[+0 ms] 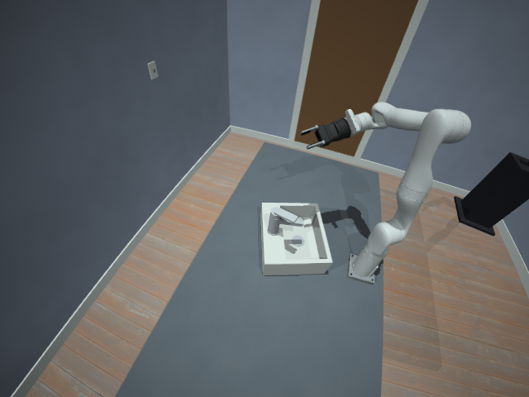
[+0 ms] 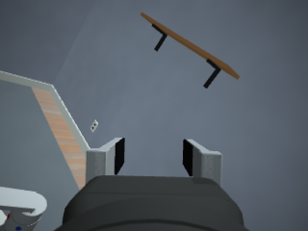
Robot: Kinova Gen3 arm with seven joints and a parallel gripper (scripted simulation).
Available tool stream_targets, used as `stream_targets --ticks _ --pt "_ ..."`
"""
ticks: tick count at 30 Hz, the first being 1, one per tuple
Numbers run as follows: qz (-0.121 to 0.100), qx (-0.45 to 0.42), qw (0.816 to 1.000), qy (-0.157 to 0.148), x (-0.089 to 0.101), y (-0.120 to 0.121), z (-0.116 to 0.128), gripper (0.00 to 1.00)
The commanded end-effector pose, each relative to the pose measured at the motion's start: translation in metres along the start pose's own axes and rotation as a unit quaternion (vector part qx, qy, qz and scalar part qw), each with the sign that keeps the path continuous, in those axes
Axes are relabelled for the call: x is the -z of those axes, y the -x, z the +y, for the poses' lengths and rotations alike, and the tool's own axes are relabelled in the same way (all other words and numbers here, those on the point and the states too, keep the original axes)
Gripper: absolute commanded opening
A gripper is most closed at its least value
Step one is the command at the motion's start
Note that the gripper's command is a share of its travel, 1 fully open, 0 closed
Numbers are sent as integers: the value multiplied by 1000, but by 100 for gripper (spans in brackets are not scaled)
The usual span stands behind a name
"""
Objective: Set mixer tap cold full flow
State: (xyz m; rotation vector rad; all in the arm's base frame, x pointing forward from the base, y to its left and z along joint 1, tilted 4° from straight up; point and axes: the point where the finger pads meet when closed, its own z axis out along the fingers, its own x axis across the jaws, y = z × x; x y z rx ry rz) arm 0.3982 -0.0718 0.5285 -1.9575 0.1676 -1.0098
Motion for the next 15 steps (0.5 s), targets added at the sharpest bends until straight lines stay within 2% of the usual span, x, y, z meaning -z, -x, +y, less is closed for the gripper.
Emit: stream_targets --ticks 1,6,7,15 --pt "1 12 1000 1 1 0 -8 100" --pt "1 12 1000 1 1 0 -8 100" --pt "-8 50 999 9 0 5 -20 100" --pt "-8 50 999 9 0 5 -20 100"
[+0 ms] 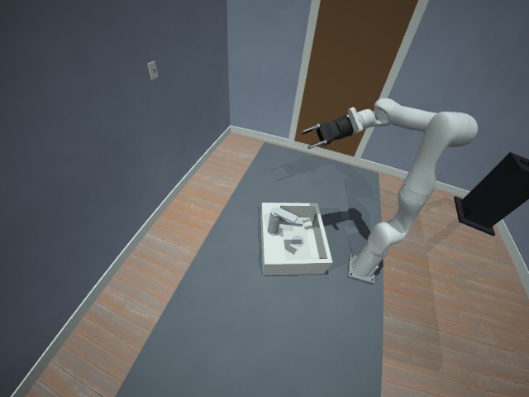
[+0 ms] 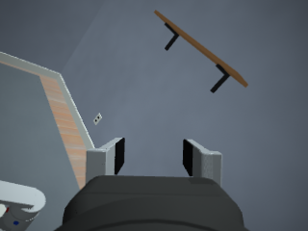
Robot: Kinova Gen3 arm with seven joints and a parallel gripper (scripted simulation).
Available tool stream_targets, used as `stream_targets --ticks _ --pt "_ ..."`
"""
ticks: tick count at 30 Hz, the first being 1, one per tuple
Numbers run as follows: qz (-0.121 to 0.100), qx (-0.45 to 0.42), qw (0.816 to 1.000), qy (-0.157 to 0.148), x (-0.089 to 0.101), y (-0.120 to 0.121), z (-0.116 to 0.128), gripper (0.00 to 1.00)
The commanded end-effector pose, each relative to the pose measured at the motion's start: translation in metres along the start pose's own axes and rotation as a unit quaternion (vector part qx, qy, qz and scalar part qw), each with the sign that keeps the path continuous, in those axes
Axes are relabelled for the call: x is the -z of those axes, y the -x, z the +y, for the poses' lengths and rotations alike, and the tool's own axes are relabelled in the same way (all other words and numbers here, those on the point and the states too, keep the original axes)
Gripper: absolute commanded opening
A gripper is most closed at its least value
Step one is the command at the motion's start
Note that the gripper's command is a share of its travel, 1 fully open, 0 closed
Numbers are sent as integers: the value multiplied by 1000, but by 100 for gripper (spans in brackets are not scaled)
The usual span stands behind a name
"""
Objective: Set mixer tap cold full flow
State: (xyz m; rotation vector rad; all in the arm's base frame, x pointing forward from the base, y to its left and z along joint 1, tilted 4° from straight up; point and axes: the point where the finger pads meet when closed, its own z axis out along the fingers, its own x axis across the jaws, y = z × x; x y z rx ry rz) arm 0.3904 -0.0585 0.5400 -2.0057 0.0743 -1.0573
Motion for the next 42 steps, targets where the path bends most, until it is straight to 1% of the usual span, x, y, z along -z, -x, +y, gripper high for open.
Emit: stream_targets --ticks 1,9,10,18,19,27,28,36,37,42 --pt "-9 40 999 9 -1 4 -13 100" --pt "-9 40 999 9 -1 4 -13 100" --pt "-19 77 997 17 -3 9 -24 100" --pt "-19 77 997 17 -3 9 -24 100" --pt "-31 114 993 26 -5 14 -34 100" --pt "-31 114 993 26 -5 14 -34 100" --pt "-43 149 987 35 -8 20 -43 100" --pt "-43 149 987 35 -8 20 -43 100" --pt "-57 184 980 44 -12 26 -51 100" --pt "-57 184 980 44 -12 26 -51 100"
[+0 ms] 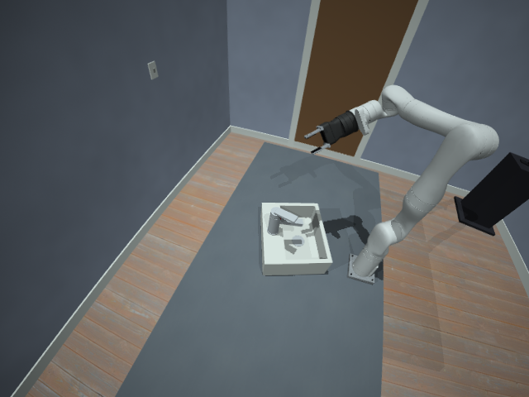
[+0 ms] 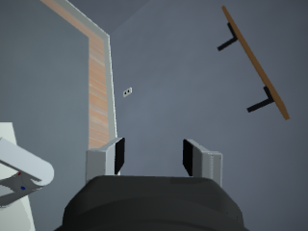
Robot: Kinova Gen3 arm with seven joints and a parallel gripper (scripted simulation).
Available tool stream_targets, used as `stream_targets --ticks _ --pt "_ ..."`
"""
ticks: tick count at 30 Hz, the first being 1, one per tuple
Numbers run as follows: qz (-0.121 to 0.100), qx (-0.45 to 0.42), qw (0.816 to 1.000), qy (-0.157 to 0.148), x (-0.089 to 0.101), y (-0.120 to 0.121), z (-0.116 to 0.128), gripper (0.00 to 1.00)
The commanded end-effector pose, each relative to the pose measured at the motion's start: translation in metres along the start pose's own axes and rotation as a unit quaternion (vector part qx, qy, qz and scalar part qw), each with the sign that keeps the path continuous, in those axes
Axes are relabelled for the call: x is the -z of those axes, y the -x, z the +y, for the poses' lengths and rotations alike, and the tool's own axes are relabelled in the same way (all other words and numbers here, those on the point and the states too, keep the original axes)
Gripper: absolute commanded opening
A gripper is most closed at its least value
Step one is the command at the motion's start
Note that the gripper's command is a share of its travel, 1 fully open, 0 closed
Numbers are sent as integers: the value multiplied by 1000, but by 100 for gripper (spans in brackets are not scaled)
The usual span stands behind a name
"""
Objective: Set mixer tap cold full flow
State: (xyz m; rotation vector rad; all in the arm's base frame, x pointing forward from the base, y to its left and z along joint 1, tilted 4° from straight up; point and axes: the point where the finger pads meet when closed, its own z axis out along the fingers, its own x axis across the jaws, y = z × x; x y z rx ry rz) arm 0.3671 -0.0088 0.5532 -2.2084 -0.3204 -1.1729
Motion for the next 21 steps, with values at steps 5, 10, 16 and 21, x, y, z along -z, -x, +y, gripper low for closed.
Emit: stream_targets --ticks 5,10,16,21 --pt "-15 39 999 10 -4 2 -12 100" --pt "-15 39 999 10 -4 2 -12 100" --pt "-31 72 997 18 -8 6 -21 100" --pt "-31 72 997 18 -8 6 -21 100"
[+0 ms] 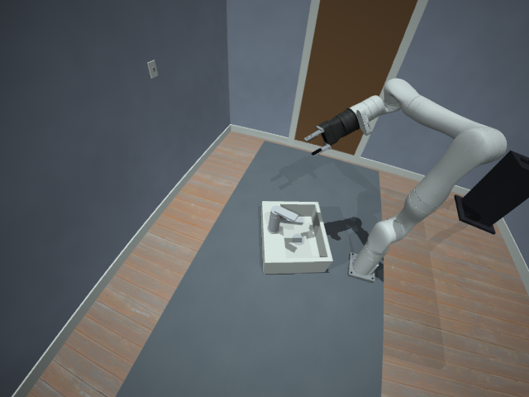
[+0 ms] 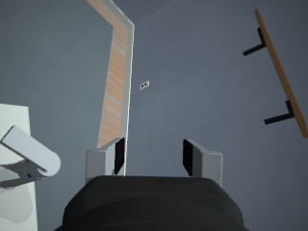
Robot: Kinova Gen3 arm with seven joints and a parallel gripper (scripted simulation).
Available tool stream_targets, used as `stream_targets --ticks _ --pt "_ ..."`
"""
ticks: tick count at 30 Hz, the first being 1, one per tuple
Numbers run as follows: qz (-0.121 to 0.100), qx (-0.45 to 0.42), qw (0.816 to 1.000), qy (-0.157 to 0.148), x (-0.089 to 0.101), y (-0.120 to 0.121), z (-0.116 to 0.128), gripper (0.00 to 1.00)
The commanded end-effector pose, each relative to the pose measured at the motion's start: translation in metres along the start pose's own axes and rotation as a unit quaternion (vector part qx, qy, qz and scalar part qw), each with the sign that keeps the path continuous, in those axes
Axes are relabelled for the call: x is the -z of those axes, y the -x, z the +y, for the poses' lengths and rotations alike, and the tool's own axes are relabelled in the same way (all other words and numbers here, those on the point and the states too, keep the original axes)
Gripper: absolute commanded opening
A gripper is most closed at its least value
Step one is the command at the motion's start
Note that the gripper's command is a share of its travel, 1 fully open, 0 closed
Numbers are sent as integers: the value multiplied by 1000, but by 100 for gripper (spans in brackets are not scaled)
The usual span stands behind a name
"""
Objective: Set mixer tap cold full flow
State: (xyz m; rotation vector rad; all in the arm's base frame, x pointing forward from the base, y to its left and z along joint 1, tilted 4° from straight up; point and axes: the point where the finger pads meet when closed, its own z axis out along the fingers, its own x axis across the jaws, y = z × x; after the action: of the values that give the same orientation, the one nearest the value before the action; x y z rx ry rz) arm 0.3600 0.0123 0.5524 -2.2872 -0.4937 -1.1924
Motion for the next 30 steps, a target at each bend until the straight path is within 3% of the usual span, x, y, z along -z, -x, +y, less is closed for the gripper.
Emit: stream_targets --ticks 1,8,9,16,17,24,25,30 --pt "-17 34 999 8 -5 2 -9 100" --pt "-17 34 999 8 -5 2 -9 100" --pt "-35 66 997 15 -10 5 -17 100" --pt "-35 66 997 15 -10 5 -17 100" --pt "-54 97 994 21 -16 9 -23 100" --pt "-54 97 994 21 -16 9 -23 100" --pt "-74 126 989 27 -23 13 -29 100" --pt "-74 126 989 27 -23 13 -29 100"
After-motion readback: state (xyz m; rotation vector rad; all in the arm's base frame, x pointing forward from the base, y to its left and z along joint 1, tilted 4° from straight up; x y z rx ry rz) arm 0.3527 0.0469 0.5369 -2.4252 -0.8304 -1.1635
